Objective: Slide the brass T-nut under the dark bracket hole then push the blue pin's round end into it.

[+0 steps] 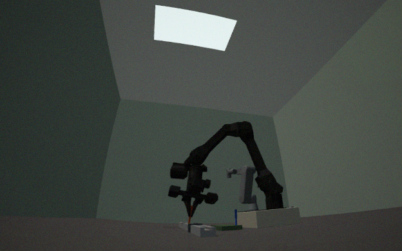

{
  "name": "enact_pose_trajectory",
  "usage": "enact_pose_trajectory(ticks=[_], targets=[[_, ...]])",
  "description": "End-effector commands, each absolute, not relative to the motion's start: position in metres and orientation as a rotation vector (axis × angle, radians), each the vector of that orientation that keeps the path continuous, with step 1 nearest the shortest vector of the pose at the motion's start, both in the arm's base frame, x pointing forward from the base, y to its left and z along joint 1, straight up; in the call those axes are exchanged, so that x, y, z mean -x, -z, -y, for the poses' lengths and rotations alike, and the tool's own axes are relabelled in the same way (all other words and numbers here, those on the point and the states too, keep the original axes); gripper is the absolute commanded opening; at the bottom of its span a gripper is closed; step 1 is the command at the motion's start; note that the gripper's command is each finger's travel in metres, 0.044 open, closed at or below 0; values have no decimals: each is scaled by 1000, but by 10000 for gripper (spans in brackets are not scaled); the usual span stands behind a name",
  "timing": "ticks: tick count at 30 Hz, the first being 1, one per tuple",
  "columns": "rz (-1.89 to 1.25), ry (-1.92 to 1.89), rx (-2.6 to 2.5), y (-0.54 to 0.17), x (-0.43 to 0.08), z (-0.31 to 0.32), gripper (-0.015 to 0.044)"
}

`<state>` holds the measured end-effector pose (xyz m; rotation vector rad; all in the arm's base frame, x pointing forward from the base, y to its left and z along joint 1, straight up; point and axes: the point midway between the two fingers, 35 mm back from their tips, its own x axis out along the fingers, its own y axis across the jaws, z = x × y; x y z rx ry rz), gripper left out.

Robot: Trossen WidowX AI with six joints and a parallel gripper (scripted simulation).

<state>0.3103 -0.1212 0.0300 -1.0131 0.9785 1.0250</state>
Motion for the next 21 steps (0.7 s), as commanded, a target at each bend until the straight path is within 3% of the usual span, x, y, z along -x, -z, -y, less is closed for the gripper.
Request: enact_pose_trajectory(ticks=[1, 21], targets=[[-989, -1024, 1006, -31, -312, 122, -150], [-1014, -1049, 984, -31, -314, 123, -150]])
